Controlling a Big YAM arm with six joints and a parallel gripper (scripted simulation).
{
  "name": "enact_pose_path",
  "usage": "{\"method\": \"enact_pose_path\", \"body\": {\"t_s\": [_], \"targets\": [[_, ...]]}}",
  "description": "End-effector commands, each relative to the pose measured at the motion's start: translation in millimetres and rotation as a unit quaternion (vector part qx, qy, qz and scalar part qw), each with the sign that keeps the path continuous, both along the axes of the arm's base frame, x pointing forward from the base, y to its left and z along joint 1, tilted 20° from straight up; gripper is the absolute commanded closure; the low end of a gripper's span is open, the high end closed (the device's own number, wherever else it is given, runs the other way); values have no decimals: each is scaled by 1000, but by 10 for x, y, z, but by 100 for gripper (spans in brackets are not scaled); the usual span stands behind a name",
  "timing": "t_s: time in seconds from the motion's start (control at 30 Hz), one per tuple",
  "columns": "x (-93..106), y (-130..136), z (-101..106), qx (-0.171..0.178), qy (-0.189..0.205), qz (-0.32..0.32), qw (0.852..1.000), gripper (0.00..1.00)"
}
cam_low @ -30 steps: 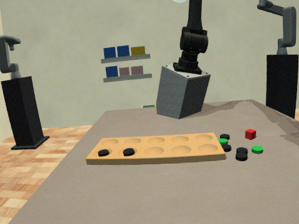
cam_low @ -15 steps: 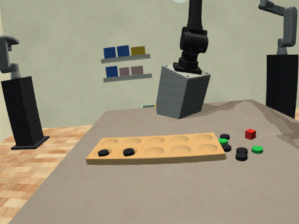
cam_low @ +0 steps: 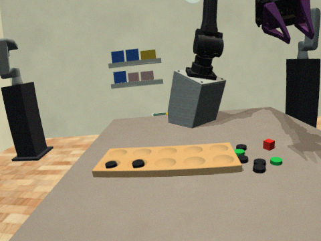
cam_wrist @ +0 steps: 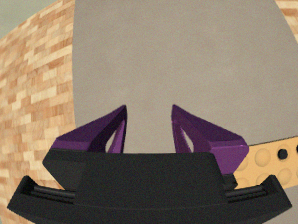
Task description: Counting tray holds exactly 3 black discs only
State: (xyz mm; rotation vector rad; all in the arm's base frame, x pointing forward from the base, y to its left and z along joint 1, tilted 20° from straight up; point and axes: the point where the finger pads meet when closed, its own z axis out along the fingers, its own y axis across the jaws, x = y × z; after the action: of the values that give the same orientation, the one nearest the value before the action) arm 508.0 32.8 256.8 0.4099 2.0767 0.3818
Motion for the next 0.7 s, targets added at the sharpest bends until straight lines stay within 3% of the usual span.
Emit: {"method": "enact_pose_path", "body": {"t_s": [0.0,0.07,0.1,0.27,0.3,0.43,0.47,0.63,0.67], "targets": [[42,-40,382,18,-39,-12,999,55],[42,-40,382,18,-39,-12,999,55],[-96,93,-288,47,43,-16,998,55],[-65,1,-253,47,34,-25,998,55],[-213,130,-578,75,84,-30,993,55],[-174,46,-538,76,73,-38,994,55],[-340,163,-845,100,122,-45,986,55],[-331,109,-841,101,120,-51,986,55],[-247,83,-537,104,81,-51,990,55]]}}
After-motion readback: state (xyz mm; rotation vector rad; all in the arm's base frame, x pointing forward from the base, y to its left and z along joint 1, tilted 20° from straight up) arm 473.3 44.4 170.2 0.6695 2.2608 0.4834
